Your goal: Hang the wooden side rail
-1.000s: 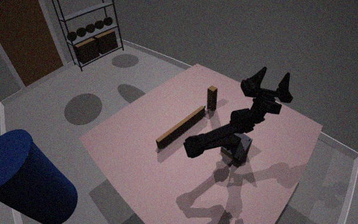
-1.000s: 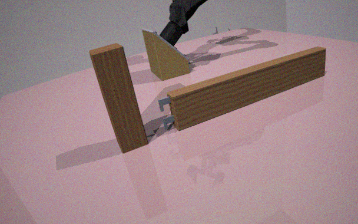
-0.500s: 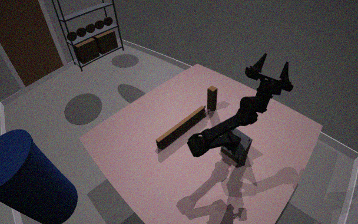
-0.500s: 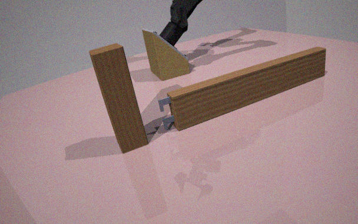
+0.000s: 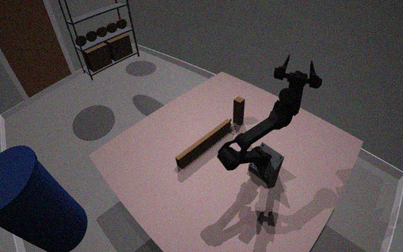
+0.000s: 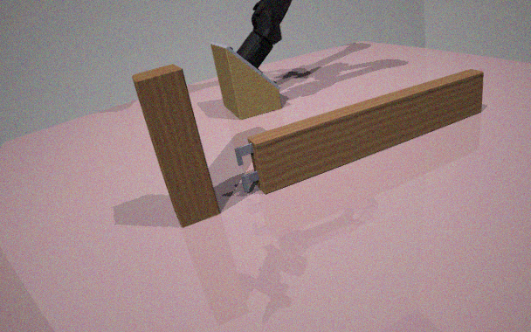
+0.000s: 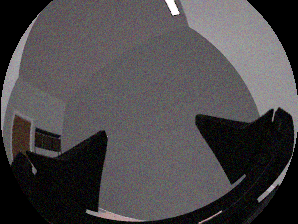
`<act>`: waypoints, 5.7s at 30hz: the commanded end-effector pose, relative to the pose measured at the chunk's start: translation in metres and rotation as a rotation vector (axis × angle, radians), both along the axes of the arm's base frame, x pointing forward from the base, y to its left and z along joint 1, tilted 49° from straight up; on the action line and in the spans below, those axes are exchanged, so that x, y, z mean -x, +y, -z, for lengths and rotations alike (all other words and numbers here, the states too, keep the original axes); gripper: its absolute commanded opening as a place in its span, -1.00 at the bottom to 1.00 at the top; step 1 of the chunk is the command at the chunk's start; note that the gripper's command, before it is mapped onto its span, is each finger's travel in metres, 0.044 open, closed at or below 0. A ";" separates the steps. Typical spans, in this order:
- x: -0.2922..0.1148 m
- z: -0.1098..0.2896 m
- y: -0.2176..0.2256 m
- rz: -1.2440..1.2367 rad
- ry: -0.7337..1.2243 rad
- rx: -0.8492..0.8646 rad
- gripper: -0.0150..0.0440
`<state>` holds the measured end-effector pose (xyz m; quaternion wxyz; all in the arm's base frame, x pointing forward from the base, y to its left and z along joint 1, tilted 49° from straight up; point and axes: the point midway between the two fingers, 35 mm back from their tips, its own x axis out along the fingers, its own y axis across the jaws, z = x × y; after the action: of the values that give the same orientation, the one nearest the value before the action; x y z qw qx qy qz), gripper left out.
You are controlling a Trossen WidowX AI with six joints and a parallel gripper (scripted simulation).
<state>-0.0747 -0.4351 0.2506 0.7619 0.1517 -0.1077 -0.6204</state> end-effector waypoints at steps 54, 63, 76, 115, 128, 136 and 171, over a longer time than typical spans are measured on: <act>-0.297 0.327 0.276 -1.827 0.842 0.702 1.00; -0.297 0.327 0.276 -1.827 0.842 0.702 1.00; -0.297 0.327 0.276 -1.827 0.842 0.702 1.00; -0.342 0.293 0.293 -1.120 0.510 -0.964 1.00; -0.351 0.275 0.296 -0.797 0.264 -1.118 1.00; -0.351 0.275 0.296 -0.797 0.264 -1.118 1.00; -0.377 0.276 0.303 -1.432 0.890 -0.858 1.00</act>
<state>0.2951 -0.1350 -0.0270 0.8051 0.2686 0.5229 -0.0792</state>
